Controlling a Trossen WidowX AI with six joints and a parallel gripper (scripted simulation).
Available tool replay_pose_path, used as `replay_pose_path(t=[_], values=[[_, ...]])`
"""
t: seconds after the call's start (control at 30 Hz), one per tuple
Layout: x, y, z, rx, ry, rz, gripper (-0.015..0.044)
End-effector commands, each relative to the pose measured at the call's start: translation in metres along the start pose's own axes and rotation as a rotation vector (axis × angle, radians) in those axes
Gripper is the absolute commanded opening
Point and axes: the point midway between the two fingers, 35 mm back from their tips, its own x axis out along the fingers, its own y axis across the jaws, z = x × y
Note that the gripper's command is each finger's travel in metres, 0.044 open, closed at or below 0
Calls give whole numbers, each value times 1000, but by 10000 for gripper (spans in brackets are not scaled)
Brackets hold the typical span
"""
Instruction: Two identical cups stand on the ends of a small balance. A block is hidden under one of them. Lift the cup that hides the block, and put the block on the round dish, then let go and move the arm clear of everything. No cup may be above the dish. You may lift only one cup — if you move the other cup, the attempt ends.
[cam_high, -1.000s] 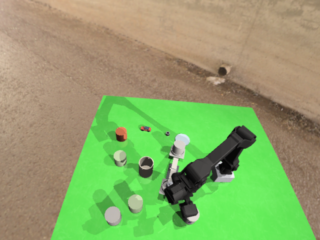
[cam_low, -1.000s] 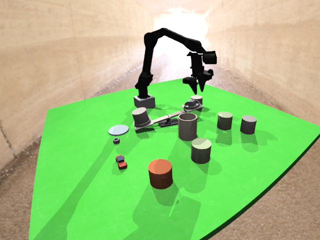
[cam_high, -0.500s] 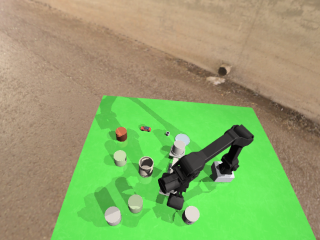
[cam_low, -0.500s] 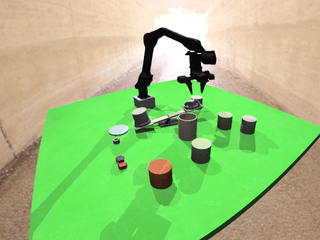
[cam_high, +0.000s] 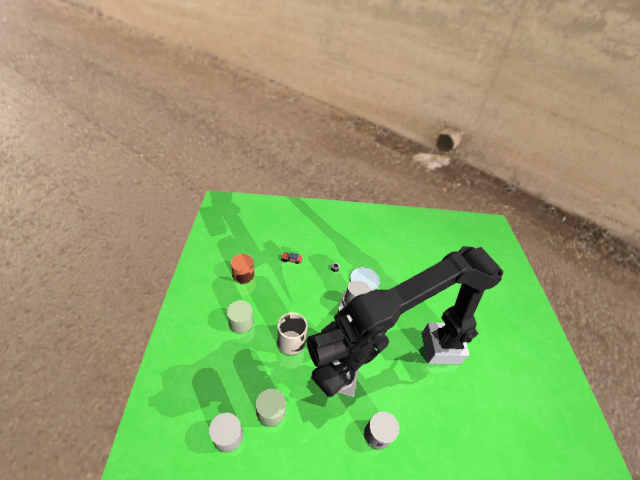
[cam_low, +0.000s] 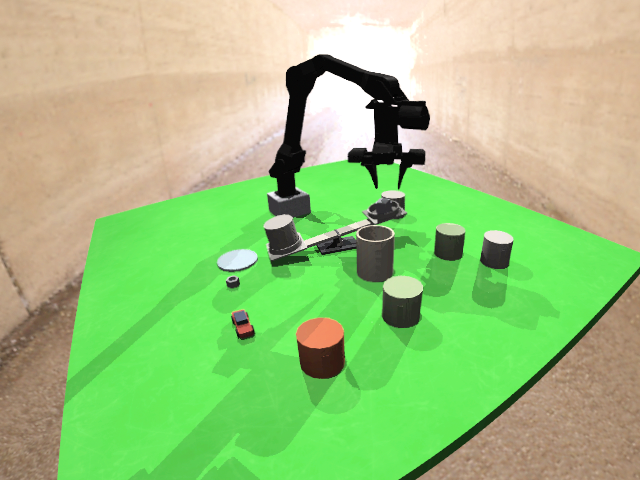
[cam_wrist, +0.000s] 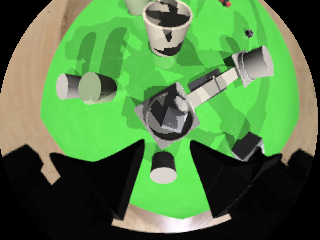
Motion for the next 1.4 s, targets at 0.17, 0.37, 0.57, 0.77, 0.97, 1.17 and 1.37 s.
replay_pose_path(t=[0.17,0.37,0.57,0.77,0.97,1.17,1.37], values=[[-5,-7,18,292,-5,-14,260],[-5,-7,19,315,-5,-15,260],[10,-8,19,315,-5,-15,260],[17,-7,19,315,-5,-15,260],[27,-7,20,315,-5,-15,260],[36,-8,19,315,-5,-15,260],[46,-8,19,315,-5,-15,260]])
